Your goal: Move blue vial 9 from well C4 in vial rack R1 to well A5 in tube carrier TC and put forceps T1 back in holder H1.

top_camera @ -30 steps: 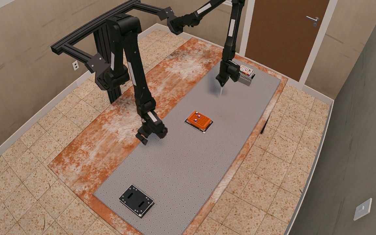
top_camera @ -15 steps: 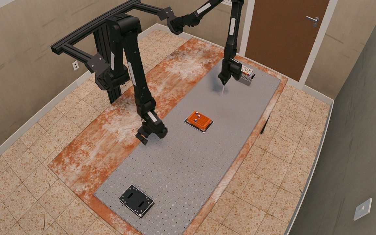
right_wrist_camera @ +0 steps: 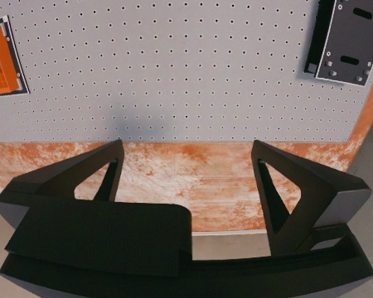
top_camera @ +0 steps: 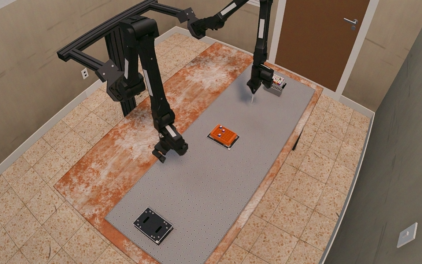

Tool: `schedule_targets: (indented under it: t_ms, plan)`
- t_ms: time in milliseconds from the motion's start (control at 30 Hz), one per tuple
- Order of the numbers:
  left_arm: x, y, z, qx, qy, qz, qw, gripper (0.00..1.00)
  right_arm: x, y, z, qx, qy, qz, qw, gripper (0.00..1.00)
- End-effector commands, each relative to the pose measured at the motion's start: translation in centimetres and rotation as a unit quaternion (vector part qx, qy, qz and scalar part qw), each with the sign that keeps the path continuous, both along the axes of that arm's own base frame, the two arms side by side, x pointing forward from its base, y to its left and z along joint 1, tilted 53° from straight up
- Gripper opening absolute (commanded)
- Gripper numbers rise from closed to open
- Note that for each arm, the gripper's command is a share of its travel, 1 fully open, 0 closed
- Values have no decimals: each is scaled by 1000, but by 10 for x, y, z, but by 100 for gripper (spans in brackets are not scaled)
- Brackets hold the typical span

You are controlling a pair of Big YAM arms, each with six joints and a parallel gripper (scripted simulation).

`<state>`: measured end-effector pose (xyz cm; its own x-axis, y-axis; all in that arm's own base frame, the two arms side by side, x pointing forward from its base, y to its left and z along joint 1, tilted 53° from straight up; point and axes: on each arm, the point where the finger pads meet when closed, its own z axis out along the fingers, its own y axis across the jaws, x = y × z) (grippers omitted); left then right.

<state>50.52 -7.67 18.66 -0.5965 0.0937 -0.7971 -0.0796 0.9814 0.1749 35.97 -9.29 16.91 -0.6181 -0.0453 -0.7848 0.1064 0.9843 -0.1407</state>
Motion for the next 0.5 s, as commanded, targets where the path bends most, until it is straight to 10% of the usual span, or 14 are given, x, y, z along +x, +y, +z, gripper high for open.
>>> schedule_targets:
  t_ms: [0, 467]
  plan:
    - [-6, 9, 9, 7, -1, -3, 1000, 7, 2, -2, 6, -6, -5, 0, 1000, 100]
    - [-6, 28, 14, 7, 0, -3, 1000, 7, 2, -2, 6, -6, -5, 0, 1000, 100]
